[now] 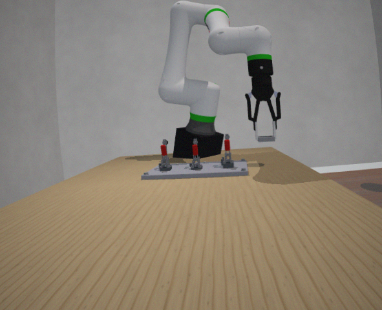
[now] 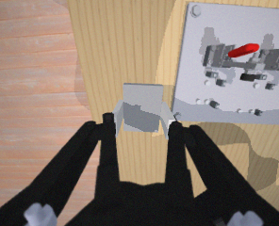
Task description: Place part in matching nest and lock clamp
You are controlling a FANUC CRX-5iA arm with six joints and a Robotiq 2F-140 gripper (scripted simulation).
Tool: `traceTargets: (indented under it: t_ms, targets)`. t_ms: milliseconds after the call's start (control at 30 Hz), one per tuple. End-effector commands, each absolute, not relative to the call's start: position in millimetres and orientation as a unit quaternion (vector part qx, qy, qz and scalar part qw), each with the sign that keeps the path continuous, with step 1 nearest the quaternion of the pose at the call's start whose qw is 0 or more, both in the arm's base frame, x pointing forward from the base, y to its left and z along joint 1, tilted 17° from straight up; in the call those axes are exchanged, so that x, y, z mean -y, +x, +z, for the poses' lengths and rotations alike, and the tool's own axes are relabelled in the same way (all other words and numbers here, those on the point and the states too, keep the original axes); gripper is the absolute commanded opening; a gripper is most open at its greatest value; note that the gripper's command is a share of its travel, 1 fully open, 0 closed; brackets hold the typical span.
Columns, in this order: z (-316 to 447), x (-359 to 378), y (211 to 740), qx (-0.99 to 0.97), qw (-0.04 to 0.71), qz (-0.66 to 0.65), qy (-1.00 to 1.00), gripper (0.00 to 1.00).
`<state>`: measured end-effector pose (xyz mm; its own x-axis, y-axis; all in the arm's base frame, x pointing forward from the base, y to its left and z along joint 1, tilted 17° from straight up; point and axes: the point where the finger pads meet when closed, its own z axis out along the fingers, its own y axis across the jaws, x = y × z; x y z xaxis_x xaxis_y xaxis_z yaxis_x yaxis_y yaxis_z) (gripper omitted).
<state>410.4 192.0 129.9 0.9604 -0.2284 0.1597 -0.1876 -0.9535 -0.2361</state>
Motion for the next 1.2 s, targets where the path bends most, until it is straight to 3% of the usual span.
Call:
traceTargets:
  t_ms: [0, 567, 1167]
  targets:
    - [130, -192, 411, -0.106, 0.110, -0.093, -0.984, 0.00]
    - [127, -180, 408, -0.106, 0.110, -0.093, -0.984, 0.00]
    - [97, -72, 388, -0.106, 0.110, -0.093, -0.984, 0.00]
